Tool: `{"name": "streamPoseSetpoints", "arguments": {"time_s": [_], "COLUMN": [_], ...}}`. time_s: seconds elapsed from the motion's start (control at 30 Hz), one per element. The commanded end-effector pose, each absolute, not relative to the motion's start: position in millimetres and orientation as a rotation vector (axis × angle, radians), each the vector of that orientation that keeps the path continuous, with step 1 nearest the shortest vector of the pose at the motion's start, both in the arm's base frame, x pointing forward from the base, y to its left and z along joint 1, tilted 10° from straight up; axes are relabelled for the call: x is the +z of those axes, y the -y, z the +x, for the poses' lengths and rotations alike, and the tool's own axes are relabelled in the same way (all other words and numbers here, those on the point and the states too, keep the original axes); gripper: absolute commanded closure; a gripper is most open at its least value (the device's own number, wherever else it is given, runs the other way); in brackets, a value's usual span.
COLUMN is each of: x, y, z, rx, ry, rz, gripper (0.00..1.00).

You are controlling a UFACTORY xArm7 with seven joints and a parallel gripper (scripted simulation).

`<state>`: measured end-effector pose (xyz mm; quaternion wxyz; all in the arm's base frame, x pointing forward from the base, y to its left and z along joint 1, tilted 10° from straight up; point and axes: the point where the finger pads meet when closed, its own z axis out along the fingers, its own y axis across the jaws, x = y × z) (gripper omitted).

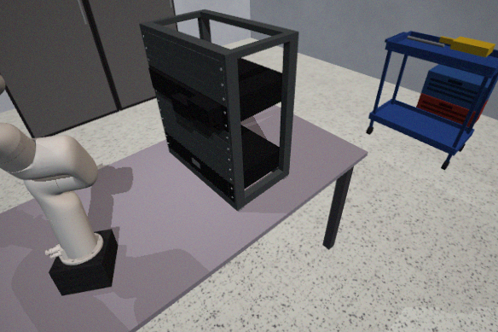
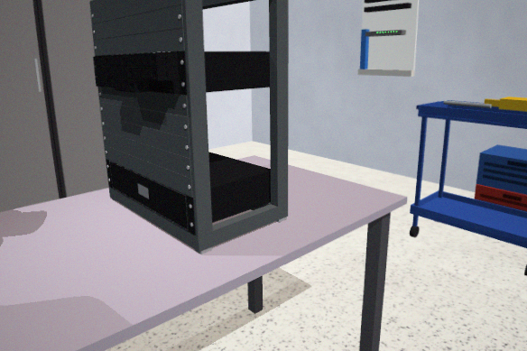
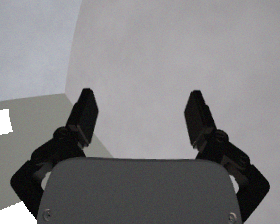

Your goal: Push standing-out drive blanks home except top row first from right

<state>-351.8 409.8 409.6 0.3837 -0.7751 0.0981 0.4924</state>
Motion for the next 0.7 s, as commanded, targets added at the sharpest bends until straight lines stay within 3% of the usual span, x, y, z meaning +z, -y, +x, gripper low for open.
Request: {"name": "streamPoseSetpoints", "arguments": {"time_s": [0.0,0.67], "x": [427.1,485.9], "y": [-425.4,-451.8], "z": [-312.6,-100.0], "rx": [1.273,1.34], "ry": [-0.369,-0.898], "rz": [-1.89,-1.374], "gripper": [0.0,0.0]}}
